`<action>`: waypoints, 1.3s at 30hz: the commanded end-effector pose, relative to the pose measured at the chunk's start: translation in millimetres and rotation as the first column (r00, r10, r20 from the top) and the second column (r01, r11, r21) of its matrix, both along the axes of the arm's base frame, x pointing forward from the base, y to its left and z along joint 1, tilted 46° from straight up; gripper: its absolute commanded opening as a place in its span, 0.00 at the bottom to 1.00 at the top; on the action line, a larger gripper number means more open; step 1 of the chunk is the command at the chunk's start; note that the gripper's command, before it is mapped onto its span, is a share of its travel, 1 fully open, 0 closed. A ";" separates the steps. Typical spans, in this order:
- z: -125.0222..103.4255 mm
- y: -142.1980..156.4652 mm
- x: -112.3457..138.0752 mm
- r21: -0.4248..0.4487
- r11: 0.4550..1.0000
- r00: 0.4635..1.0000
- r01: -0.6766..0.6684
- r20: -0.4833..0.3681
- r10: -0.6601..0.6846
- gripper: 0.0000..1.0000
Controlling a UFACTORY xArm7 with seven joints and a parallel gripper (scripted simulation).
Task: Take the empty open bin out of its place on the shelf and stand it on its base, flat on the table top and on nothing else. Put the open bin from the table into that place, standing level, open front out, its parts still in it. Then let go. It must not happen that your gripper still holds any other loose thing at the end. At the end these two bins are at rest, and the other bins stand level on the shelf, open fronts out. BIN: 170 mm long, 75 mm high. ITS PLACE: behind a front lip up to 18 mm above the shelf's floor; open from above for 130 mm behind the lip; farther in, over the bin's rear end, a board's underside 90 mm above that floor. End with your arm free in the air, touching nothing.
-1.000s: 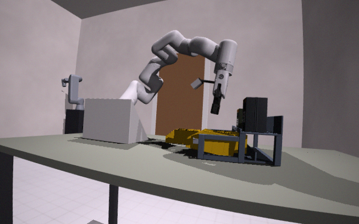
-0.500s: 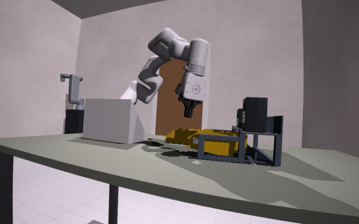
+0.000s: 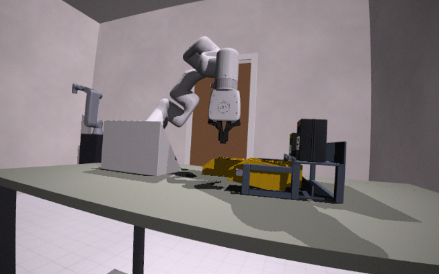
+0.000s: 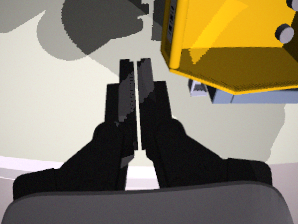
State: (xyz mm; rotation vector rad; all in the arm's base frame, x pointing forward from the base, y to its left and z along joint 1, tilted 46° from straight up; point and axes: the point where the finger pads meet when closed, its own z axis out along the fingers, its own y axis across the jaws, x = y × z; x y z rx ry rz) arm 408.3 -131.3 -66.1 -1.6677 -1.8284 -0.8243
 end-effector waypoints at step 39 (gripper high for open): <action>-5.1 3.3 0.9 -0.025 0.999 0.998 0.042 -0.039 -0.043 0.00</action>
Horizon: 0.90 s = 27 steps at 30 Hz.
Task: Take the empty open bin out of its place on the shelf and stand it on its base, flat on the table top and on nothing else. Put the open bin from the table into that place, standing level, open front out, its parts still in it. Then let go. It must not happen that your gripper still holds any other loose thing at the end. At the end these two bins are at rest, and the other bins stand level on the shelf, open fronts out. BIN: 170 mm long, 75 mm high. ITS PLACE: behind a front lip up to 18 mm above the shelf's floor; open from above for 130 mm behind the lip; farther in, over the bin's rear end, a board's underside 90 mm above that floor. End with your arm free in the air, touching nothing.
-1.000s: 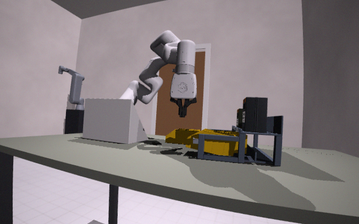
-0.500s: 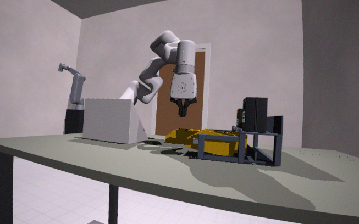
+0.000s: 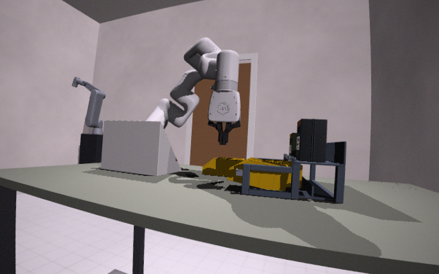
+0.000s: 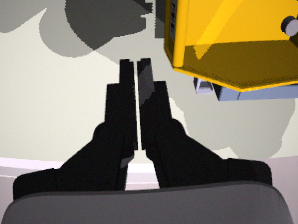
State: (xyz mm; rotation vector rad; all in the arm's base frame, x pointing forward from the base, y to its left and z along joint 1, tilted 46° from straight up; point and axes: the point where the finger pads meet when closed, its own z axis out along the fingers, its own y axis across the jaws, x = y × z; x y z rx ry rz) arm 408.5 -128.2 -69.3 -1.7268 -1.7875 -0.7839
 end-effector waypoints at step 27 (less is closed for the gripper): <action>-53.6 54.5 2.6 -0.003 1.000 1.000 0.003 0.002 -0.003 0.00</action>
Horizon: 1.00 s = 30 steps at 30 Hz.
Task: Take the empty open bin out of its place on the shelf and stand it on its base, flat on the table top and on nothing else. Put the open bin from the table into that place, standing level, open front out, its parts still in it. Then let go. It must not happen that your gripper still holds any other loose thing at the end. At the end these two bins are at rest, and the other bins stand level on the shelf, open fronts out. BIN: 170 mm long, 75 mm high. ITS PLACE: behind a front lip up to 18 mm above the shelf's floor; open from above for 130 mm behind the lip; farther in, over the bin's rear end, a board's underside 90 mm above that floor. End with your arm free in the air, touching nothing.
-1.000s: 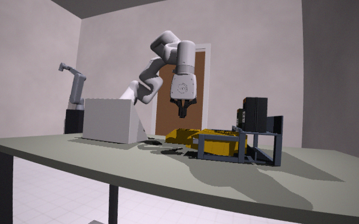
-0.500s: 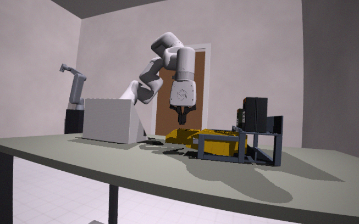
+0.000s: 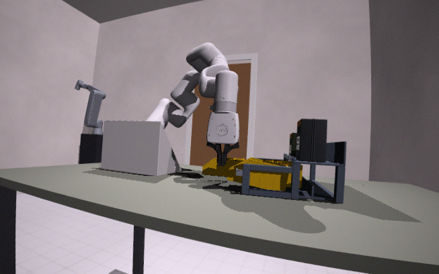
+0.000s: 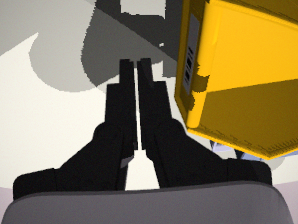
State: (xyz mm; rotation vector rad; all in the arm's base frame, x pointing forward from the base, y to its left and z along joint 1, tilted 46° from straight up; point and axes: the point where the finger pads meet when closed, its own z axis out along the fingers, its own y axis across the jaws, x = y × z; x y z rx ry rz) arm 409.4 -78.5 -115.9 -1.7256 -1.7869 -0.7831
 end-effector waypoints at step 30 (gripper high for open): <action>-28.7 27.4 2.4 -0.004 1.000 1.000 0.003 0.003 -0.003 0.00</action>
